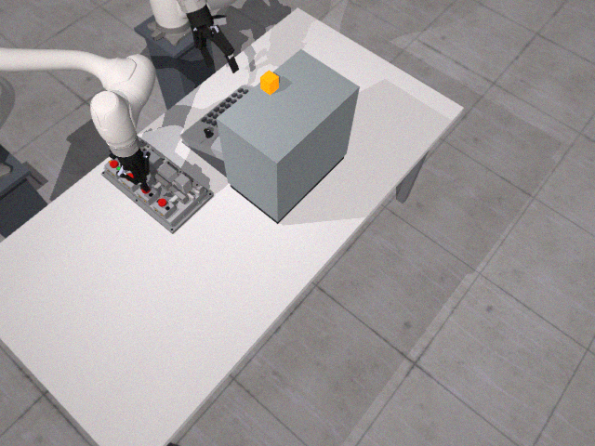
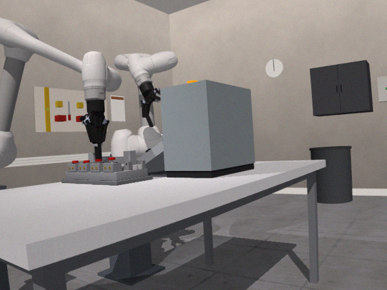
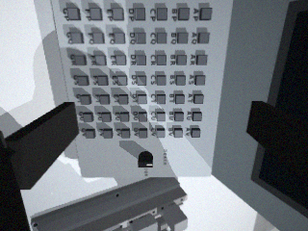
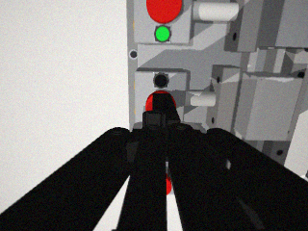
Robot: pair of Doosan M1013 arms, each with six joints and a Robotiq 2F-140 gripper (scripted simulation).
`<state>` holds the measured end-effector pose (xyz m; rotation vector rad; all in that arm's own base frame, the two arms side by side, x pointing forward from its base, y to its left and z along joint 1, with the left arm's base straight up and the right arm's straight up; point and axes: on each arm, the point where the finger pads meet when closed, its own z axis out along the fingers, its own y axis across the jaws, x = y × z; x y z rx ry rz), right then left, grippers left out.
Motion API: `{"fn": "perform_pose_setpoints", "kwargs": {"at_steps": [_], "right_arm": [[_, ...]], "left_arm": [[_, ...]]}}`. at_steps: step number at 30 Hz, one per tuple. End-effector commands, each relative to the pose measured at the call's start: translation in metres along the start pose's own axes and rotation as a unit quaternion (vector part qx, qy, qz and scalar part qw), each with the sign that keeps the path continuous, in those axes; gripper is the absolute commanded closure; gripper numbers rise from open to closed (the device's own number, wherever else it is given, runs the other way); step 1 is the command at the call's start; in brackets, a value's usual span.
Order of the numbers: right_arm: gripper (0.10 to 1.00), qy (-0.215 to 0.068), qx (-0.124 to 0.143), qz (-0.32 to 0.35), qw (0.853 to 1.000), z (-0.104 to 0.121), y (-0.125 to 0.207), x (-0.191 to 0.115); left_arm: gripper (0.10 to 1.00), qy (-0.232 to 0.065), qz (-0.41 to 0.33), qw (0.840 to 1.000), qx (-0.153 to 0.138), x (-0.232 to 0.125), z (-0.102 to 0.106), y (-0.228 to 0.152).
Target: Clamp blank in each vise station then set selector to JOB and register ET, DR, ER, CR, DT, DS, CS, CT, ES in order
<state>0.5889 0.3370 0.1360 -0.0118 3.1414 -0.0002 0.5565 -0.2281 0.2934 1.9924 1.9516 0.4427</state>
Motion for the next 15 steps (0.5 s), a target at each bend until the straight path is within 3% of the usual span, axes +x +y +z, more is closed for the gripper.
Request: {"fn": "perform_pose_setpoints", "kwargs": {"at_steps": [1,15], "right_arm": [[0.999,-0.001,-0.001,0.0,1.0,0.0017,0.0003,-0.0004],[0.999,-0.001,-0.001,0.0,1.0,-0.0014,0.0003,-0.0003]], "left_arm": [[0.098,0.0,0.0,1.0,-0.001,-0.0001,-0.0005,0.0005],[0.098,0.0,0.0,1.0,-0.001,-0.0001,-0.0005,0.0005]]}}
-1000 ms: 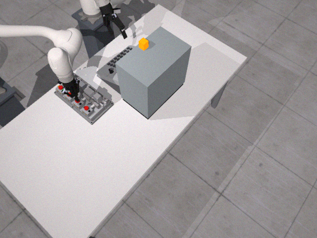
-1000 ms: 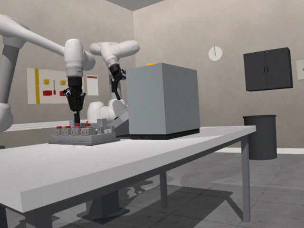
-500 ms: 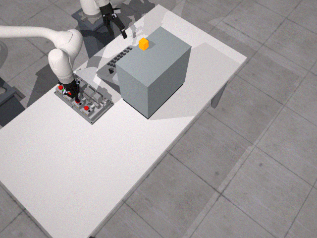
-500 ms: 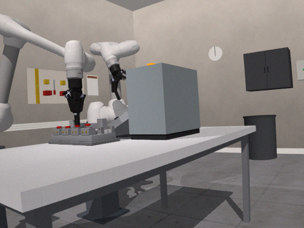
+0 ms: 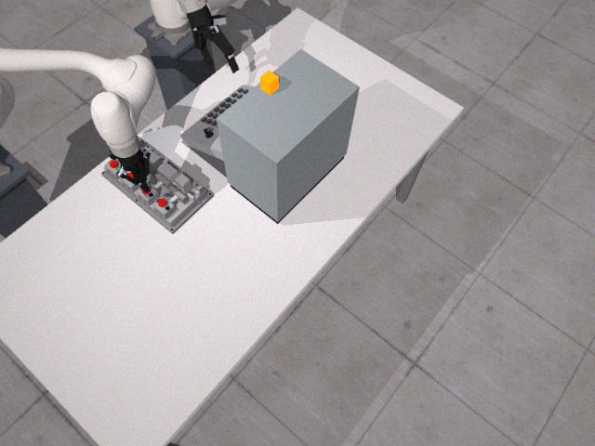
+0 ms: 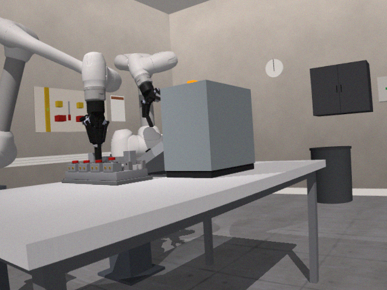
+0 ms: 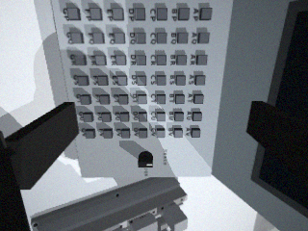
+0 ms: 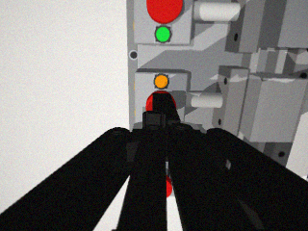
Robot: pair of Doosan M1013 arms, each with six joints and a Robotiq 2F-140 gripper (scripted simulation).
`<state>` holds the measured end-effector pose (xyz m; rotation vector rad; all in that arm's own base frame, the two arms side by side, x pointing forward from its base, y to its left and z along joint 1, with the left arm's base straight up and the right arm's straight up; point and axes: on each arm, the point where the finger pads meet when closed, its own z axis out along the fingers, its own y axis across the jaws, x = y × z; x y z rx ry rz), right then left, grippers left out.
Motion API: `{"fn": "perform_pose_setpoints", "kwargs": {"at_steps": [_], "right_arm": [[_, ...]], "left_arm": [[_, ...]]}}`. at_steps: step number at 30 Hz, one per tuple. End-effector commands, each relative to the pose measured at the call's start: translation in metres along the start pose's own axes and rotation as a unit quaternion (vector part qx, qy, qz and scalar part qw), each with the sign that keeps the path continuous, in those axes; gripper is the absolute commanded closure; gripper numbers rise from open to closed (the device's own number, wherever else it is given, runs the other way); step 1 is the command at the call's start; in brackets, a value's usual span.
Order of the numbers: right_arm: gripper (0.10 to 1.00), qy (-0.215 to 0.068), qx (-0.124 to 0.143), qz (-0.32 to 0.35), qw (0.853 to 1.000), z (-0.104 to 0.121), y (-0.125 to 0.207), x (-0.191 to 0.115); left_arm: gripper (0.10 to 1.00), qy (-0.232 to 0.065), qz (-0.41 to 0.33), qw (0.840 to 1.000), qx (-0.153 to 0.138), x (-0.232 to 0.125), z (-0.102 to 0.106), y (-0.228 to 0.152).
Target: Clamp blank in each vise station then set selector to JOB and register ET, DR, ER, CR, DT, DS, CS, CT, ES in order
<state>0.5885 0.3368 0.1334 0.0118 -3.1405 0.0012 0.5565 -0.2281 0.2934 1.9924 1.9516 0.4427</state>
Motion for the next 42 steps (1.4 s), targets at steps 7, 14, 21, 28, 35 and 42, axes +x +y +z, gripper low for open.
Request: {"fn": "perform_pose_setpoints", "kwargs": {"at_steps": [7,14,21,28,35,42], "right_arm": [[0.999,-0.001,-0.001,0.0,1.0,-0.034,0.0,-0.001],[0.999,-0.001,-0.001,0.0,1.0,-0.038,0.0,-0.001],[0.999,-0.001,-0.001,0.0,1.0,-0.039,0.001,-0.021],[0.999,-0.001,-0.001,0.0,1.0,-0.038,0.0,-0.086],[0.999,-0.001,-0.001,0.0,1.0,-0.026,0.0,-0.086],[0.999,-0.001,-0.001,0.0,1.0,-0.014,0.001,-0.086]], "left_arm": [[0.098,0.0,0.0,1.0,-0.001,0.0,0.0,0.0],[0.098,0.0,0.0,1.0,-0.001,0.0,0.0,0.0],[0.098,0.0,0.0,1.0,-0.001,0.0,0.0,0.0],[0.098,0.0,0.0,1.0,-0.001,0.0,0.0,0.0],[0.098,0.0,0.0,1.0,-0.001,0.0,0.0,0.0],[0.098,0.0,0.0,1.0,-0.001,0.0,0.0,0.0]]}}
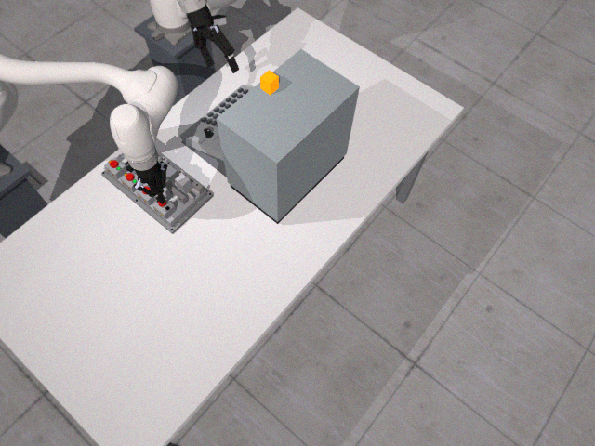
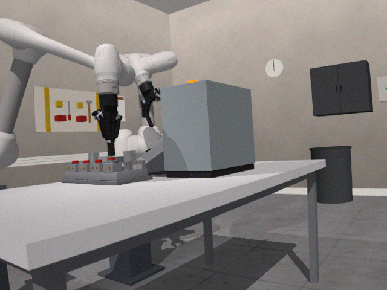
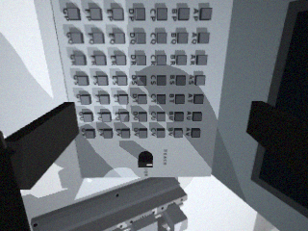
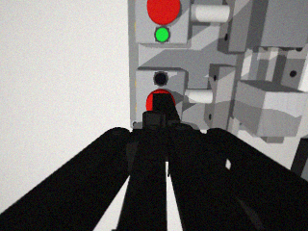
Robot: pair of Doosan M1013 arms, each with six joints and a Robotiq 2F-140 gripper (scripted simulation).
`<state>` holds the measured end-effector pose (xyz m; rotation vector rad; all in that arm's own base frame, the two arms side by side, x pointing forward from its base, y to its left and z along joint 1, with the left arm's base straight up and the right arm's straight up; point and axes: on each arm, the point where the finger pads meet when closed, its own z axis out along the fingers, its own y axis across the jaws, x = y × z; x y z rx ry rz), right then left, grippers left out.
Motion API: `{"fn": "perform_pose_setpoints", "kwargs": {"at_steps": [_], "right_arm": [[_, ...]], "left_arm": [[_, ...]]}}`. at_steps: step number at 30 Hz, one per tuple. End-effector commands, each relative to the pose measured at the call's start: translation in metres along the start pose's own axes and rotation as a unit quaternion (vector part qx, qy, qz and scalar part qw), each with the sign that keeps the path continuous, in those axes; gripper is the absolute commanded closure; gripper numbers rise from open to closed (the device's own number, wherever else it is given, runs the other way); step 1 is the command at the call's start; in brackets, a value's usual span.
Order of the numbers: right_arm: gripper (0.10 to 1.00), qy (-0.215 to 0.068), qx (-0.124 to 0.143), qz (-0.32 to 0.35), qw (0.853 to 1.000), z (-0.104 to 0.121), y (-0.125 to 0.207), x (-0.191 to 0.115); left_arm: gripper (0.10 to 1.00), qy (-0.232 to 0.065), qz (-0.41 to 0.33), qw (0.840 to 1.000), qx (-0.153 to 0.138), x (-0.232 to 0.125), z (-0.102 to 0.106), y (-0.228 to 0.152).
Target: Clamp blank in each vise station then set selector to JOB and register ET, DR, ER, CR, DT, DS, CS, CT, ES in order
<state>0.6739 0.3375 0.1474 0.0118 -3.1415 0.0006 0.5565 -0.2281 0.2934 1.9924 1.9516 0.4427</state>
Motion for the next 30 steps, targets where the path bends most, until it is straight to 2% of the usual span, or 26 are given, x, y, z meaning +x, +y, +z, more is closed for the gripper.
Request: {"fn": "perform_pose_setpoints", "kwargs": {"at_steps": [1,30], "right_arm": [[0.999,-0.001,-0.001,0.0,1.0,0.0,0.0,0.0],[0.999,-0.001,-0.001,0.0,1.0,0.015,0.0,0.0]], "left_arm": [[0.098,0.0,0.0,1.0,-0.001,0.0,0.0,0.0],[0.098,0.0,0.0,1.0,-0.001,0.0,0.0,0.0]]}}
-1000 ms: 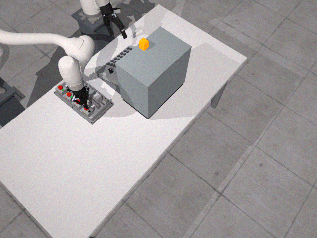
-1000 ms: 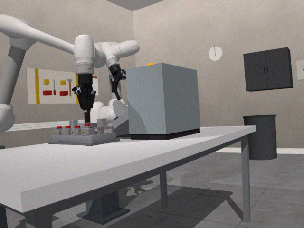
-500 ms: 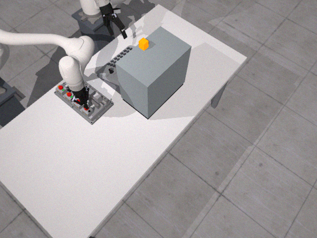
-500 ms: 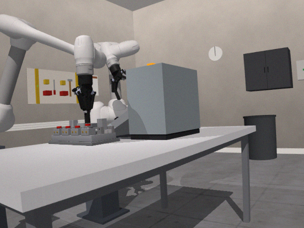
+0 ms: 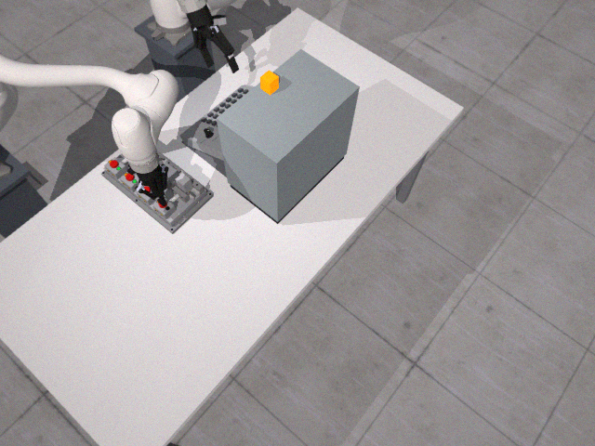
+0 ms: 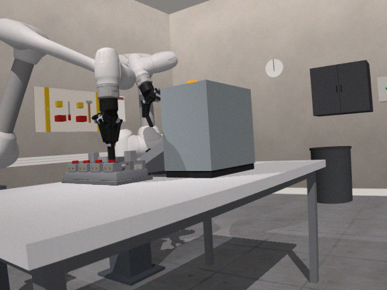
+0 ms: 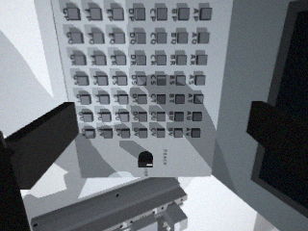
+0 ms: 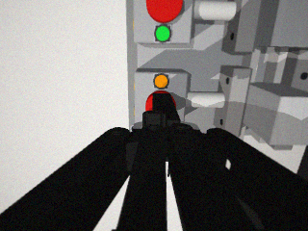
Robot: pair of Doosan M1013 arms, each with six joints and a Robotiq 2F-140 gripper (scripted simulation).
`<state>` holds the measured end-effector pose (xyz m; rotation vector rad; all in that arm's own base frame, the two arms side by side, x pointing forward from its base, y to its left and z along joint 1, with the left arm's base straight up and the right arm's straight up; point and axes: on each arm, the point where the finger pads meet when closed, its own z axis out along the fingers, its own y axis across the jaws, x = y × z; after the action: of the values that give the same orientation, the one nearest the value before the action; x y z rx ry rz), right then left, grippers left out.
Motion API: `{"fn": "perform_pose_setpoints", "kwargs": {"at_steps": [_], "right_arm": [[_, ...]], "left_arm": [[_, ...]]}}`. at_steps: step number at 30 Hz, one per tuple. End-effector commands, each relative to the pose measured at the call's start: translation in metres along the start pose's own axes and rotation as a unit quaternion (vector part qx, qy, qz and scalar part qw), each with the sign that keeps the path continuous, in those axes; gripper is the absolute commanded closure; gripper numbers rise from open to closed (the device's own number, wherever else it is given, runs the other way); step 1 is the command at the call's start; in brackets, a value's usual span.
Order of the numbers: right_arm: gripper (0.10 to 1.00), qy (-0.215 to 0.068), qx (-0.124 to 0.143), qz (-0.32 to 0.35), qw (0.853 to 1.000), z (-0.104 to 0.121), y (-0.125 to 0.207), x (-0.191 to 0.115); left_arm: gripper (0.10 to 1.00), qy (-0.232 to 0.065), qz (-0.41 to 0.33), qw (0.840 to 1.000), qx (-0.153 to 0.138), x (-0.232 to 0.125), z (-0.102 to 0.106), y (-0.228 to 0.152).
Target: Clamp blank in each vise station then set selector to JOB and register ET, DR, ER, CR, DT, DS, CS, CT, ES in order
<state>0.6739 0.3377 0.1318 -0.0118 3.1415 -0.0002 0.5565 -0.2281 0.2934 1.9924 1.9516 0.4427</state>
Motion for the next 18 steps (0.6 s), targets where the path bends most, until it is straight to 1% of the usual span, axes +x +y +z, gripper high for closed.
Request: {"fn": "perform_pose_setpoints", "kwargs": {"at_steps": [1,4,5,7,9,14,16,18], "right_arm": [[0.999,-0.001,-0.001,0.0,1.0,-0.001,0.0,0.0],[0.999,-0.001,-0.001,0.0,1.0,-0.003,0.0,0.0],[0.999,-0.001,-0.001,0.0,1.0,-0.008,0.0,0.0],[0.999,-0.001,-0.001,0.0,1.0,-0.027,0.0,0.0],[0.999,-0.001,-0.001,0.0,1.0,-0.027,0.0,0.0],[0.999,-0.001,-0.001,0.0,1.0,-0.099,0.0,0.0],[0.999,-0.001,-0.001,0.0,1.0,-0.117,0.0,0.0],[0.999,-0.001,-0.001,0.0,1.0,-0.124,0.0,0.0]], "left_arm": [[0.098,0.0,0.0,1.0,-0.001,0.0,0.0,0.0],[0.098,0.0,0.0,1.0,-0.001,0.0,0.0,0.0],[0.098,0.0,0.0,1.0,-0.001,0.0,0.0,0.0],[0.098,0.0,0.0,1.0,-0.001,0.0,0.0,0.0],[0.098,0.0,0.0,1.0,-0.001,0.0,0.0,0.0],[0.098,0.0,0.0,1.0,-0.001,0.0,0.0,0.0],[0.098,0.0,0.0,1.0,-0.001,0.0,0.0,0.0],[0.098,0.0,0.0,1.0,-0.001,0.0,0.0,0.0]]}}
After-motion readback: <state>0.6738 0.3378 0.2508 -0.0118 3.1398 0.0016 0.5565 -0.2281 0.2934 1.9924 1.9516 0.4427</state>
